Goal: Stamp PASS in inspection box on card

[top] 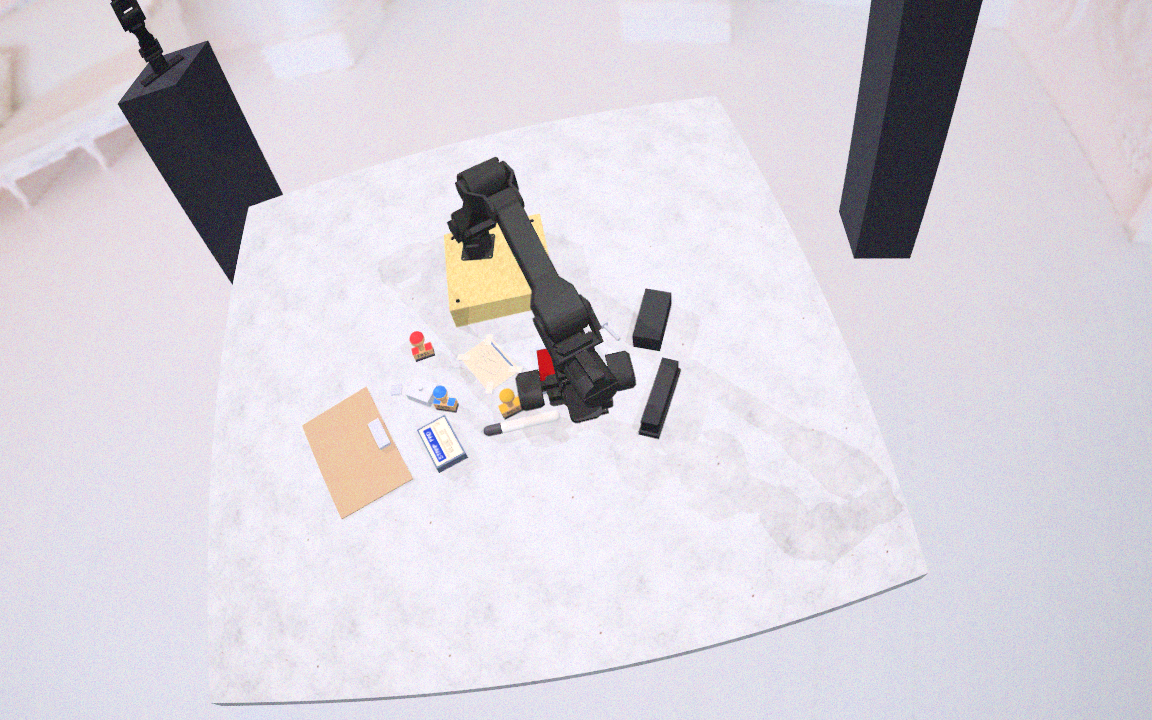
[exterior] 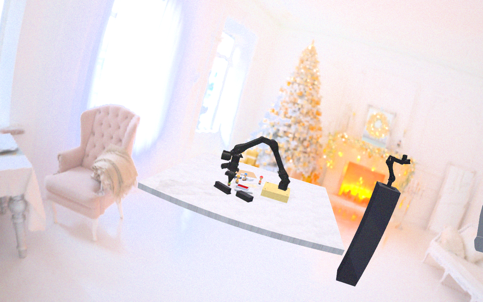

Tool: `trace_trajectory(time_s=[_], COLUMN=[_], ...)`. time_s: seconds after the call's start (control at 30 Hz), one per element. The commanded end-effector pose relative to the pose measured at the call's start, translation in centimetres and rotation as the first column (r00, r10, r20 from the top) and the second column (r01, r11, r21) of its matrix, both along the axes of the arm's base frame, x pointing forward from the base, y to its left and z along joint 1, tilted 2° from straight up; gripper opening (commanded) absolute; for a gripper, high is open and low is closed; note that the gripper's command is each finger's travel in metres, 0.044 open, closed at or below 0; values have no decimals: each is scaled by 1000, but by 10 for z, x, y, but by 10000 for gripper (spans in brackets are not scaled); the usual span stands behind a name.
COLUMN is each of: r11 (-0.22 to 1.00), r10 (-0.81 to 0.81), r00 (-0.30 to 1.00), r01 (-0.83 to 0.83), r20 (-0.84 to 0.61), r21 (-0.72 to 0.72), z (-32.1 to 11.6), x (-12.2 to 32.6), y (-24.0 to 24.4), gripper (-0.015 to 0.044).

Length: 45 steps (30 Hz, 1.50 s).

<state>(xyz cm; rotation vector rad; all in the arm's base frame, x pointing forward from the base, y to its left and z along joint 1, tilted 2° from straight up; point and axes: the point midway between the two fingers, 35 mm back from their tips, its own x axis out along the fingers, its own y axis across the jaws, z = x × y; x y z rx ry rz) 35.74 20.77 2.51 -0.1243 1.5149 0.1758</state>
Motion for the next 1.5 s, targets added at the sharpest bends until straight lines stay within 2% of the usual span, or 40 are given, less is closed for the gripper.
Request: trace_trajectory(time_s=[0.0, 1.47], r11=[1000, 1000], r10=[0, 1], r00=[1000, 1000], r01=[0, -1], r20=[3, 2], r21=[-2, -3], z=[4, 25], x=[0, 0], y=[0, -1], gripper=[0, 0])
